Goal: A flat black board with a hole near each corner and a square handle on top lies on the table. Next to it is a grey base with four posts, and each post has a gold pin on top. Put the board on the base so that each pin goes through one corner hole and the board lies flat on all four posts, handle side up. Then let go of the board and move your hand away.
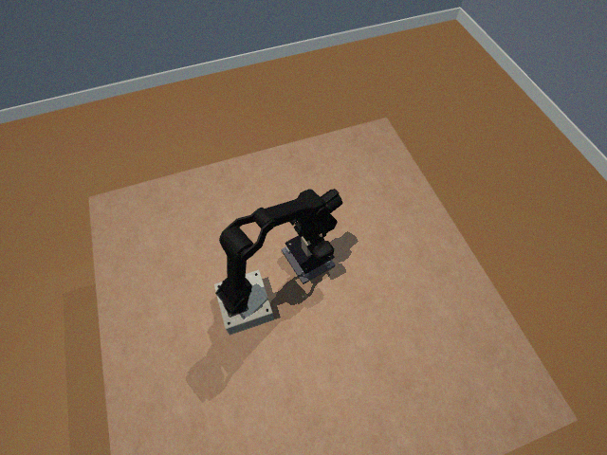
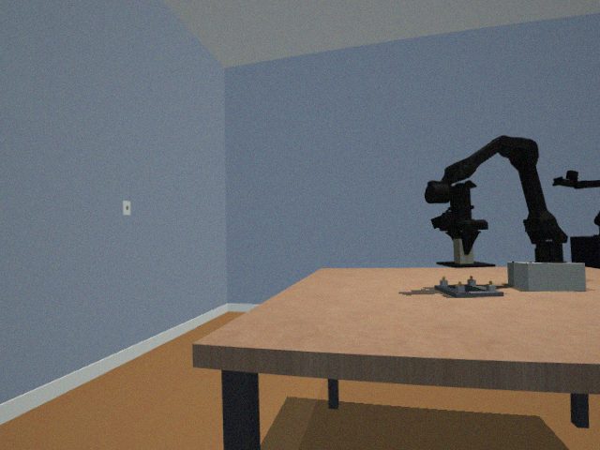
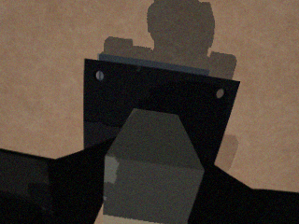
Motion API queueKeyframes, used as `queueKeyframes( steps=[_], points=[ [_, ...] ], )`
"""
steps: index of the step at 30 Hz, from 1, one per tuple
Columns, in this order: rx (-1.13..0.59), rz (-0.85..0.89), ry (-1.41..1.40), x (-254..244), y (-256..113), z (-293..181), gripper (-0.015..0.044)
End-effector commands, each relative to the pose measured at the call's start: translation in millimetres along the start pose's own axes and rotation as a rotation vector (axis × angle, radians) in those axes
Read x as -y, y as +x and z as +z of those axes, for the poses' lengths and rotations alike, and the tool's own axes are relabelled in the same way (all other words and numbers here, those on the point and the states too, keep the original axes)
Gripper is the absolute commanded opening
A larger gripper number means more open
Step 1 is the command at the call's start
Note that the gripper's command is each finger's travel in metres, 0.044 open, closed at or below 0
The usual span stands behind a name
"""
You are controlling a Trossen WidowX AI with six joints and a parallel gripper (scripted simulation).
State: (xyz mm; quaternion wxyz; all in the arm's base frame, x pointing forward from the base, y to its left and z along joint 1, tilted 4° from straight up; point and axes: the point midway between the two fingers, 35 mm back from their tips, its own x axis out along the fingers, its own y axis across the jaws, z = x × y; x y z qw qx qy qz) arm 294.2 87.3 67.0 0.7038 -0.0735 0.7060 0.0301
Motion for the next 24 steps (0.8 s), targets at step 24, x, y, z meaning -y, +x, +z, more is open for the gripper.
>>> queueKeyframes(
  steps=[24],
  points=[
    [0.0,0.001,0.005,-9.8,7.9,-0.3,0.0]
  ],
)
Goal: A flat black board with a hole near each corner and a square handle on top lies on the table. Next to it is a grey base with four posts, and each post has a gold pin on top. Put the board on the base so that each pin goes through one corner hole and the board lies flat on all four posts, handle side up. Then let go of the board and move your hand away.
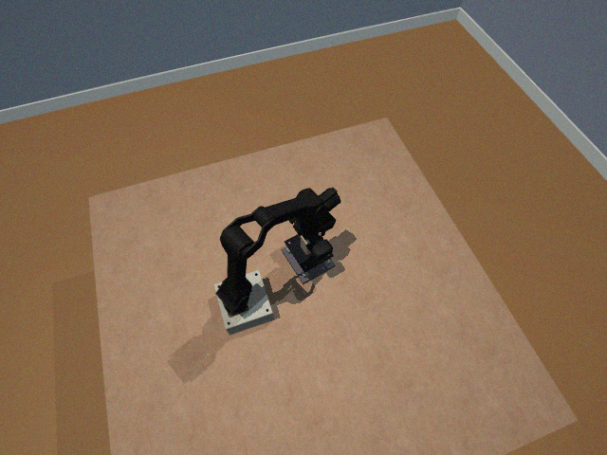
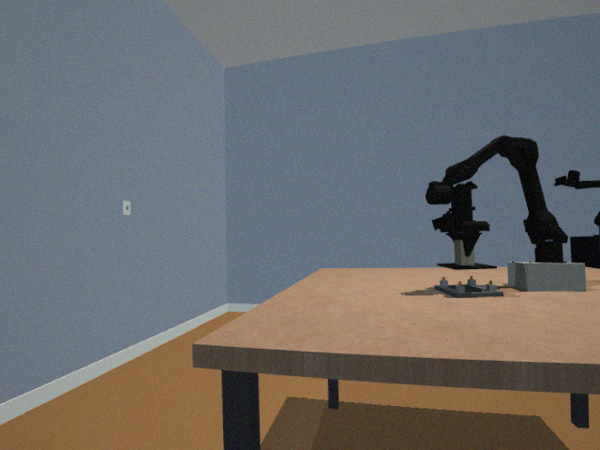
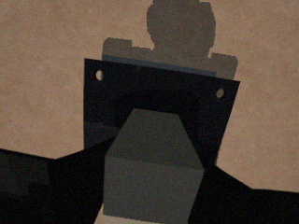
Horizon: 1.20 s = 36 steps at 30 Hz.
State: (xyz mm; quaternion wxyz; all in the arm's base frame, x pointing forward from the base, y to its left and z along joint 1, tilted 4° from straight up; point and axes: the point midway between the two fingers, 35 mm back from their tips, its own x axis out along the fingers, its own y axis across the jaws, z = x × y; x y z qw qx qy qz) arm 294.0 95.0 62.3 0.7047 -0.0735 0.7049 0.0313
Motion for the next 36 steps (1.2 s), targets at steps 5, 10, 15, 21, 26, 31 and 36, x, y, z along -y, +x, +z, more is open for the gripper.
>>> queueKeyframes(
  steps=[5,10,15,21,26,31,36],
  points=[
    [-0.003,0.0,0.011,-3.0,8.1,-2.3,0.0],
    [-0.003,0.0,0.012,-2.6,12.4,-2.7,0.0],
    [-0.003,0.0,0.011,-2.1,16.7,-2.6,0.0],
    [-0.003,0.0,0.006,-2.1,21.9,-2.6,0.0],
    [-0.003,0.0,0.002,-2.1,26.3,-2.6,0.0],
    [-0.001,0.0,0.003,-2.2,26.8,-1.7,0.0],
    [0.001,0.0,0.007,-2.3,25.0,-0.9,0.0]
  ],
)
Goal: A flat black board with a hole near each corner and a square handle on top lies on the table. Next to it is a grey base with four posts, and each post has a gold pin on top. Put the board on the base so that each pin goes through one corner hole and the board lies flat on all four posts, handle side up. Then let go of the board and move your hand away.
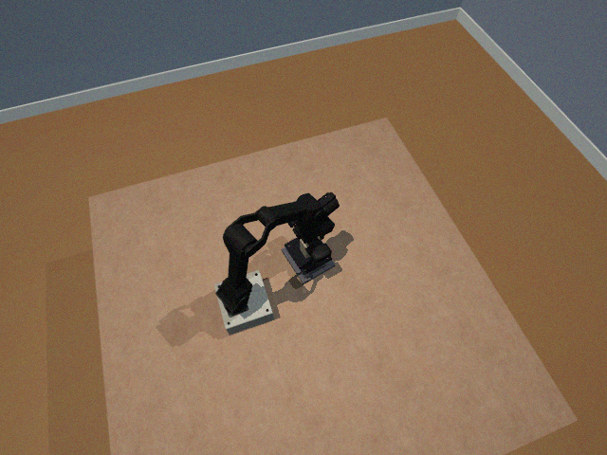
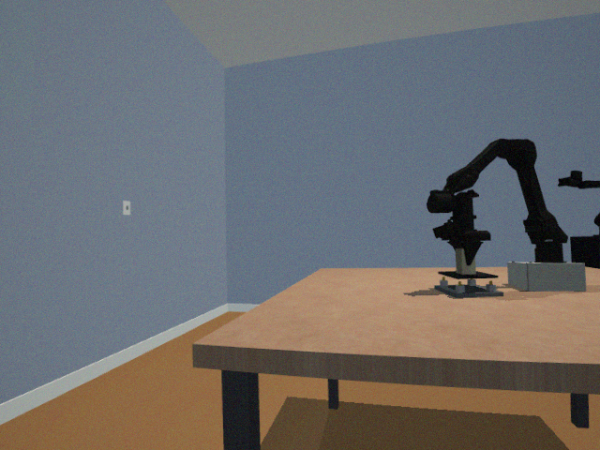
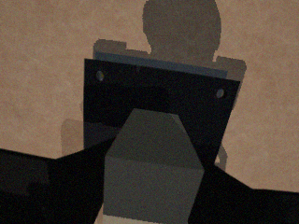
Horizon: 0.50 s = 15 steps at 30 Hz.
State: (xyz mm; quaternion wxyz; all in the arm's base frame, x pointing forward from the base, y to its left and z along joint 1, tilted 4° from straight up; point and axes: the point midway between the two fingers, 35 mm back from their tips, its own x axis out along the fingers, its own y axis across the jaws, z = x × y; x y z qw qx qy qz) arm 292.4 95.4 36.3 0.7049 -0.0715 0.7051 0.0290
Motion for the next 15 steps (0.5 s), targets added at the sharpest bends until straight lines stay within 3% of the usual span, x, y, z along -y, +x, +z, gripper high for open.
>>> queueKeyframes(
  steps=[1,15],
  points=[
    [0.002,0.0,0.001,-0.1,-0.9,0.5,0.0],
    [0.002,0.0,-0.002,0.0,5.2,-0.2,0.0]
  ],
)
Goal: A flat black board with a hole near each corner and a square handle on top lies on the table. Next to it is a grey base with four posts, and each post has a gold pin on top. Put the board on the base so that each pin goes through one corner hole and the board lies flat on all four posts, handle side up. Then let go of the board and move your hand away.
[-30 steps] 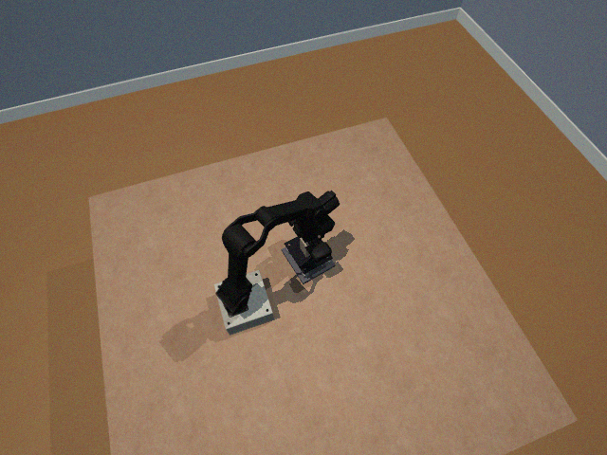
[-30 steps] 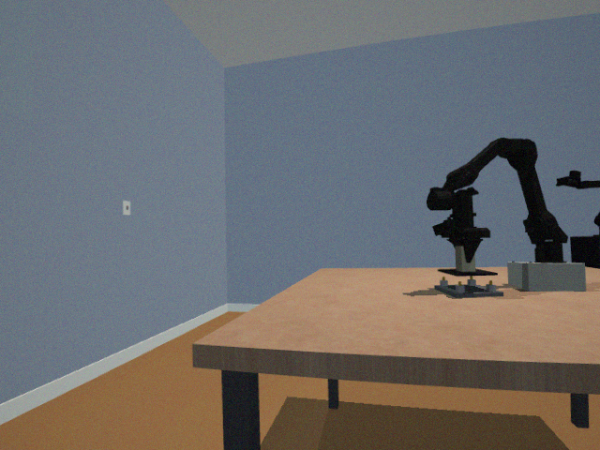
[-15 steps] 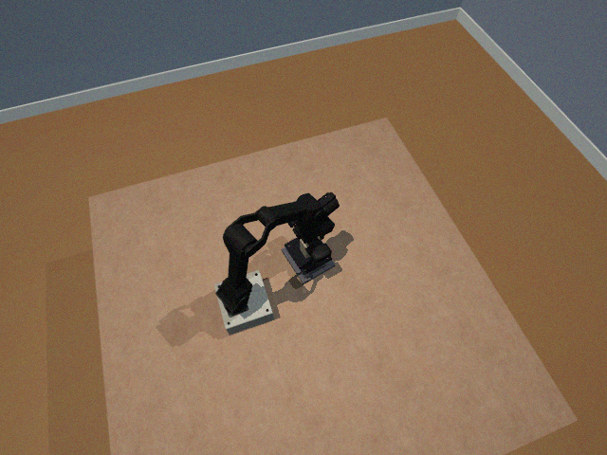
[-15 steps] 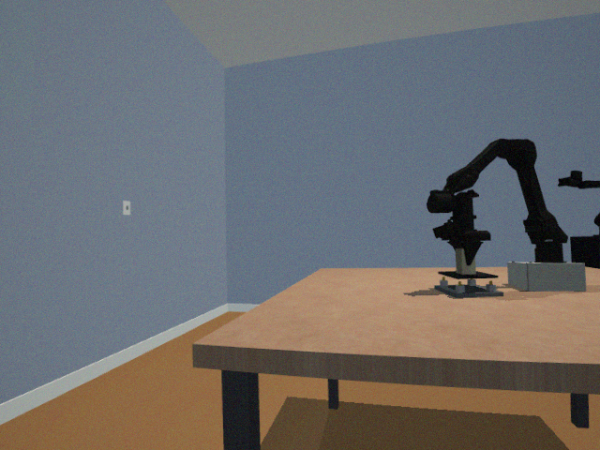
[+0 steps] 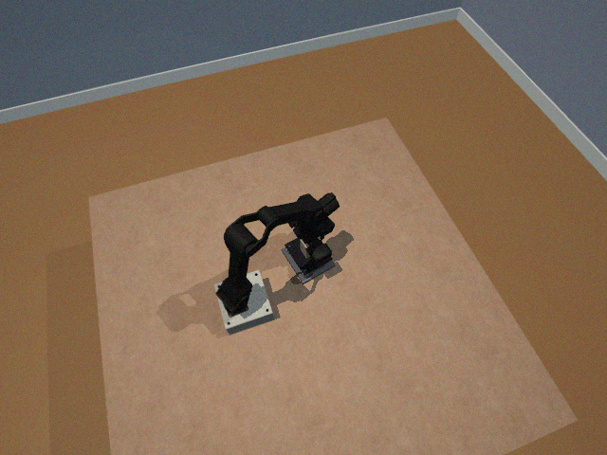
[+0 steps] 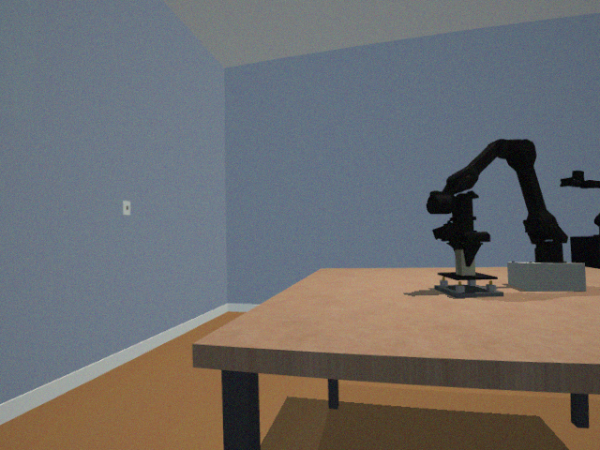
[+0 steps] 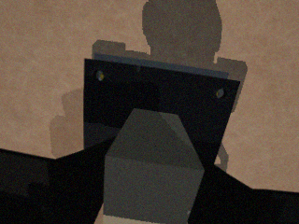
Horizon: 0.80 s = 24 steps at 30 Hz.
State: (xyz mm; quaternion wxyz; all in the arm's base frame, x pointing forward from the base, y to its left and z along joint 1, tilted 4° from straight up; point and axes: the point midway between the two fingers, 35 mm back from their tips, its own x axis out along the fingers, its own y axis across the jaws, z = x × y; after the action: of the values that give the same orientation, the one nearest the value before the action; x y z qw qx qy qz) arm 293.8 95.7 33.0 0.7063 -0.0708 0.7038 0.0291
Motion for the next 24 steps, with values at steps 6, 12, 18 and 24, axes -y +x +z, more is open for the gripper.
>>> queueKeyframes(
  steps=[6,12,18,24],
  points=[
    [-0.002,-0.001,-0.006,0.6,3.5,-3.4,0.0],
    [-0.002,-0.001,-0.007,0.4,5.3,-2.3,0.0],
    [-0.002,-0.001,-0.006,0.1,7.9,-0.7,0.0],
    [-0.004,-0.001,-0.002,0.2,7.0,-1.2,0.0131]
  ],
)
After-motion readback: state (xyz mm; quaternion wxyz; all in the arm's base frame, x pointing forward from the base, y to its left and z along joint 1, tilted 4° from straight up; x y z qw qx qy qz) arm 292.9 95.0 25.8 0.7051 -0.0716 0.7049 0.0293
